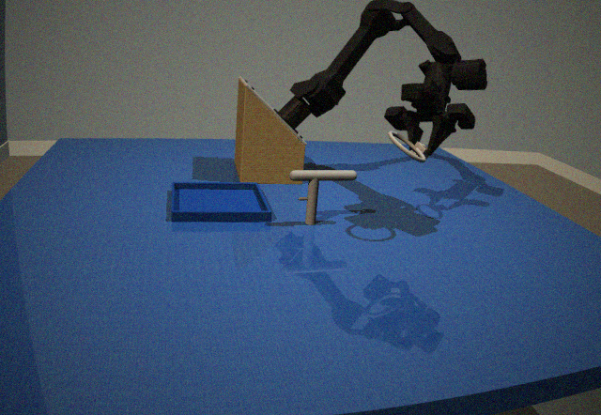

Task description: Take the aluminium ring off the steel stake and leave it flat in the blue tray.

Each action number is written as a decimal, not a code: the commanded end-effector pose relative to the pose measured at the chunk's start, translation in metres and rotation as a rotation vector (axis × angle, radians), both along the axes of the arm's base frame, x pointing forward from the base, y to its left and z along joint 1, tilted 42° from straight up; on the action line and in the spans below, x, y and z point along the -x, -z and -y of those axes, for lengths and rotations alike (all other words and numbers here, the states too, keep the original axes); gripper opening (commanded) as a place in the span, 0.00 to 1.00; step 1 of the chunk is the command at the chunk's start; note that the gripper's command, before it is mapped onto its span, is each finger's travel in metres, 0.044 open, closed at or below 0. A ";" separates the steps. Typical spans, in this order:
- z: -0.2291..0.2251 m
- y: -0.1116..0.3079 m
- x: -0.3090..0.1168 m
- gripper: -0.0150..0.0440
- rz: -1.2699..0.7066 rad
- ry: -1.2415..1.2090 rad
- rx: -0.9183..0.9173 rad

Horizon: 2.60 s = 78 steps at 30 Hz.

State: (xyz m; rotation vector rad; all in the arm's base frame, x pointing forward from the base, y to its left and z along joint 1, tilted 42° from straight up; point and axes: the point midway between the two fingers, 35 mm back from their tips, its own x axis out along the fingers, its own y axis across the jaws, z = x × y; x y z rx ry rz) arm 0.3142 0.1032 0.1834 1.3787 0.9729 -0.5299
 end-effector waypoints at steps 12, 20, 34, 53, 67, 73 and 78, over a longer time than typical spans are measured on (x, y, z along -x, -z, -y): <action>-0.015 -0.020 0.009 0.25 0.007 0.225 -0.148; -0.023 -0.028 0.014 0.25 0.003 0.336 -0.235; -0.037 -0.043 0.025 0.25 -0.009 0.526 -0.402; -0.041 -0.045 0.029 0.25 -0.023 0.564 -0.468; -0.037 -0.027 0.026 0.25 -0.045 0.366 -0.462; -0.035 -0.021 0.026 0.25 -0.041 0.279 -0.465; -0.033 -0.016 0.026 0.25 -0.032 0.205 -0.469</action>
